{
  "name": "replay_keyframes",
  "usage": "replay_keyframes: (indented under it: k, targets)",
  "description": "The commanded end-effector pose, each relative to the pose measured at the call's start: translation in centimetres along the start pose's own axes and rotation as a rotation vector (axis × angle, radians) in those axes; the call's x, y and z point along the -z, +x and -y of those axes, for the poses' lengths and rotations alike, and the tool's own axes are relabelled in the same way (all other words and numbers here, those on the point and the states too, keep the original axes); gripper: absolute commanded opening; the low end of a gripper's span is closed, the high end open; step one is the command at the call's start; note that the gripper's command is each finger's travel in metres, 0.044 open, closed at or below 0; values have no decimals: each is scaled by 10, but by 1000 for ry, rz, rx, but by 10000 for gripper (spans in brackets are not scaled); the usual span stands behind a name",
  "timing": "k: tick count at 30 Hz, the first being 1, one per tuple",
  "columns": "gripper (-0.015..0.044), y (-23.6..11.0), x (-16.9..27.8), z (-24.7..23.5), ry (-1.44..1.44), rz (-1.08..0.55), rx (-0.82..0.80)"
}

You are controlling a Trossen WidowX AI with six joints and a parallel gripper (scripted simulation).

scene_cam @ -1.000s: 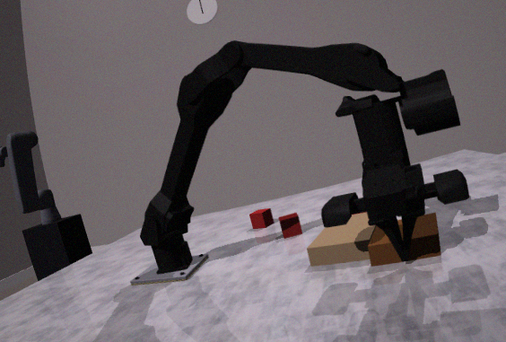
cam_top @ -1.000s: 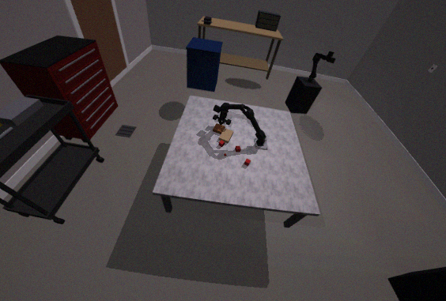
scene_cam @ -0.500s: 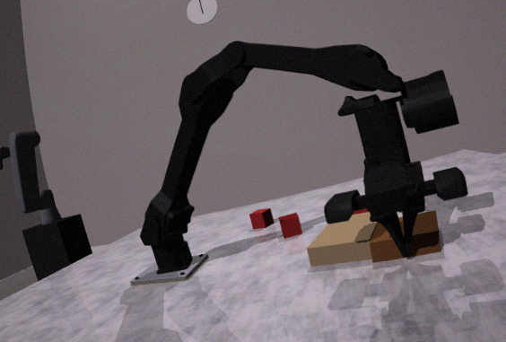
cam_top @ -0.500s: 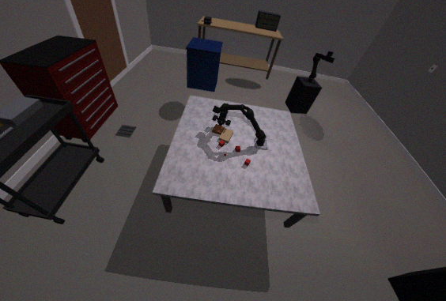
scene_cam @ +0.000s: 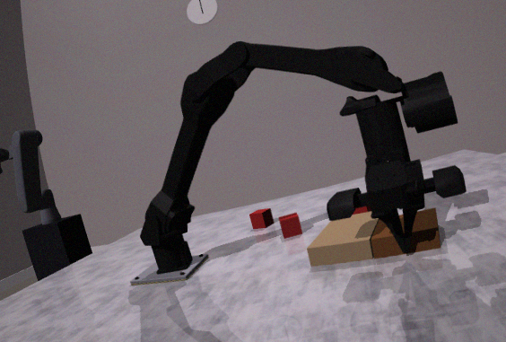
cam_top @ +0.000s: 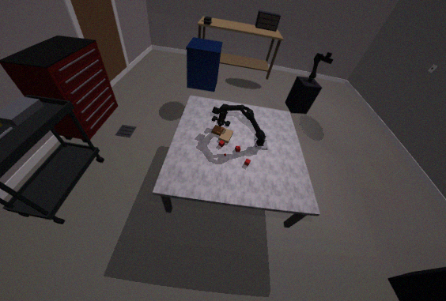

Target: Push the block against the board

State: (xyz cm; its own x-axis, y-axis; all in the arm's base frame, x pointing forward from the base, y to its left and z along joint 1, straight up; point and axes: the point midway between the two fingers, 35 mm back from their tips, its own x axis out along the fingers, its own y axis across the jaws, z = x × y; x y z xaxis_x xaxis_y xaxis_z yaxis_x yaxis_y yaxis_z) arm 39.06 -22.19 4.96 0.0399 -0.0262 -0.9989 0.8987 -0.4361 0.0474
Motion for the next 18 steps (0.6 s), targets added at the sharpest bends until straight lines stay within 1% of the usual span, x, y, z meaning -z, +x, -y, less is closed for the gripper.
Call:
replay_keyframes:
  k: [1, 18]
  targets:
    - [0, 2, 6, 2, 0, -6, 7]
    - [0, 2, -18, 0, 0, -3, 7]
